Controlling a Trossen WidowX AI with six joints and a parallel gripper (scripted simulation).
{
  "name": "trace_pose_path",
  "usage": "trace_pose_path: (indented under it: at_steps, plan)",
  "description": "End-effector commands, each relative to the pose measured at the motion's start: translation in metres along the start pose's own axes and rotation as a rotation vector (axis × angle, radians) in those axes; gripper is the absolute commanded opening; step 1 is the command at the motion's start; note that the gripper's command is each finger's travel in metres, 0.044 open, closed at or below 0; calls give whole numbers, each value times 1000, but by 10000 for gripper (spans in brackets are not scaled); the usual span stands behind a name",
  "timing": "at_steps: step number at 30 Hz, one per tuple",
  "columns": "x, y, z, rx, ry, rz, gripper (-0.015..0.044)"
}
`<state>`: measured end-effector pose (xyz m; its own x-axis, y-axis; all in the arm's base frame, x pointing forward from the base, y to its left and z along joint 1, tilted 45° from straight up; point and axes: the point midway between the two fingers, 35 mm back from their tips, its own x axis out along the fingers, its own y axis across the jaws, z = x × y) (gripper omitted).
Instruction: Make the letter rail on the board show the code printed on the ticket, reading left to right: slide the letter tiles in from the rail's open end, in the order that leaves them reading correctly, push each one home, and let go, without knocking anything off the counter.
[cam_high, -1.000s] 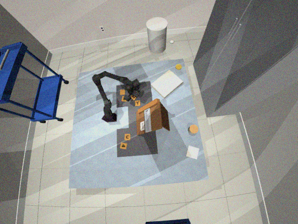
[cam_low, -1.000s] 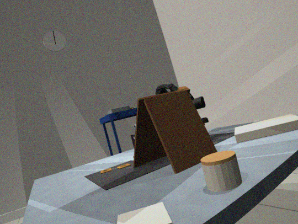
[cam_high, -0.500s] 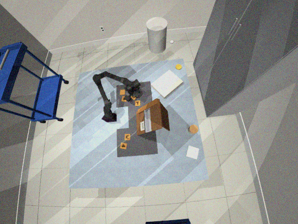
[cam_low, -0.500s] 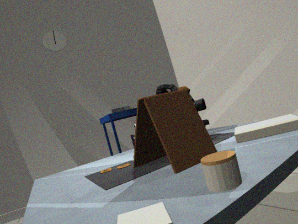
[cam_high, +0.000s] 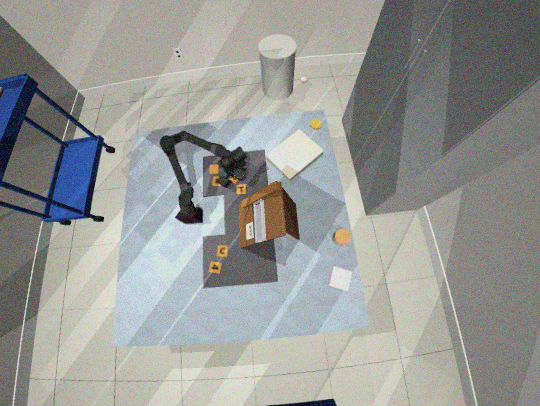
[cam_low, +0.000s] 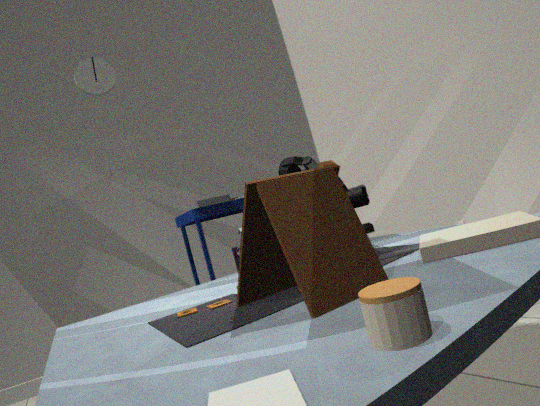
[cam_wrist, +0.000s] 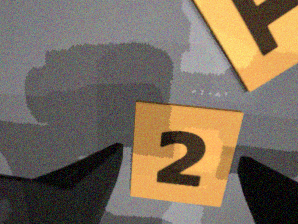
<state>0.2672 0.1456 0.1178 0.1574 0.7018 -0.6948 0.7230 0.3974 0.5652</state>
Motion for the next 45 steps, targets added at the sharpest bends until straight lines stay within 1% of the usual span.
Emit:
trace_pose_path:
  at_steps: [1,11,20,45]
  plan:
    - [0,0,1,6,-3,-1,300]
    - [0,0,1,6,-3,-1,234]
    - [-7,0,1,6,-4,-1,0]
    - [-23,-1,4,6,-4,-2,0]
